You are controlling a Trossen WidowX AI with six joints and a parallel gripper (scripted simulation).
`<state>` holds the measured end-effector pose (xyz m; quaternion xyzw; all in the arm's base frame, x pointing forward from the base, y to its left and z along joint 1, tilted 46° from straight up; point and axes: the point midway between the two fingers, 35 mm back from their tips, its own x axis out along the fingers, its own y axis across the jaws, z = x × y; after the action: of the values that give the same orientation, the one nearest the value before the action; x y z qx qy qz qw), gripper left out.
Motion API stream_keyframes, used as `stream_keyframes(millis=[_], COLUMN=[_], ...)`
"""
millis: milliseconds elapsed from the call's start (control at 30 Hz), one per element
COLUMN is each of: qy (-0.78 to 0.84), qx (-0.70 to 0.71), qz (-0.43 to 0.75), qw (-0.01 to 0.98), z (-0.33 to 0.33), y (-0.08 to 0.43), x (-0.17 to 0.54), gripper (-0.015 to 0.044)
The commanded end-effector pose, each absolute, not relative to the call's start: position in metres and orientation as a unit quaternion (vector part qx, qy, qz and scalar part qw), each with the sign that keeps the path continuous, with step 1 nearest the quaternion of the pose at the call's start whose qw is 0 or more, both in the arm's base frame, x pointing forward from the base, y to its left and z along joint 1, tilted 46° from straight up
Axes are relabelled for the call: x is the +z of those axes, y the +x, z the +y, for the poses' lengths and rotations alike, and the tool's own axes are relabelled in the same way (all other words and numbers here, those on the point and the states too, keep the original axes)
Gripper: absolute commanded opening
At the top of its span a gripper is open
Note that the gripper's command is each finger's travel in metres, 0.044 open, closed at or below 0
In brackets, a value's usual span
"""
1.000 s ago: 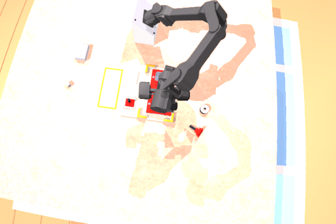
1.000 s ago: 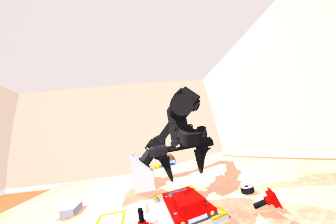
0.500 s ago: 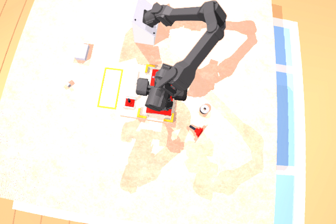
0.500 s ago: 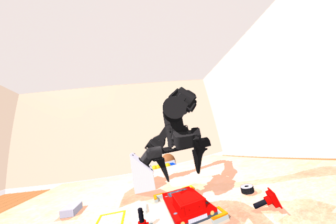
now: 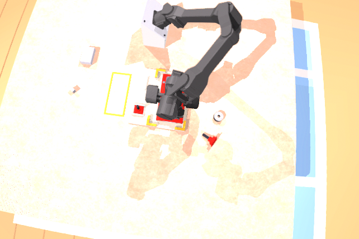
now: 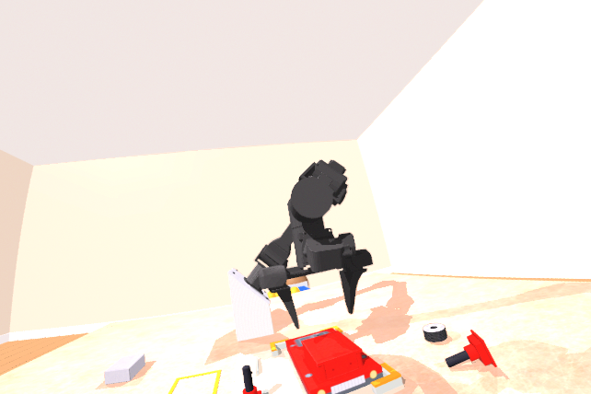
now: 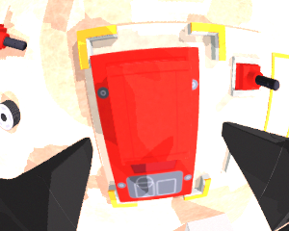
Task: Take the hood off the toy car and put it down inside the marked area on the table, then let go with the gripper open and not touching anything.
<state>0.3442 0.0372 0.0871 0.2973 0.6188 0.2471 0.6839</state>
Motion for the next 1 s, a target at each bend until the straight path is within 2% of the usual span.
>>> stream_keyframes(millis=[0, 967], qy=[0.302, 0.303], qx=[0.247, 0.248], qz=[0.621, 0.621], qw=[0.68, 0.679], z=[0.041, 0.06], y=[0.343, 0.344], x=[0.083, 0.064], gripper=[0.044, 0.044])
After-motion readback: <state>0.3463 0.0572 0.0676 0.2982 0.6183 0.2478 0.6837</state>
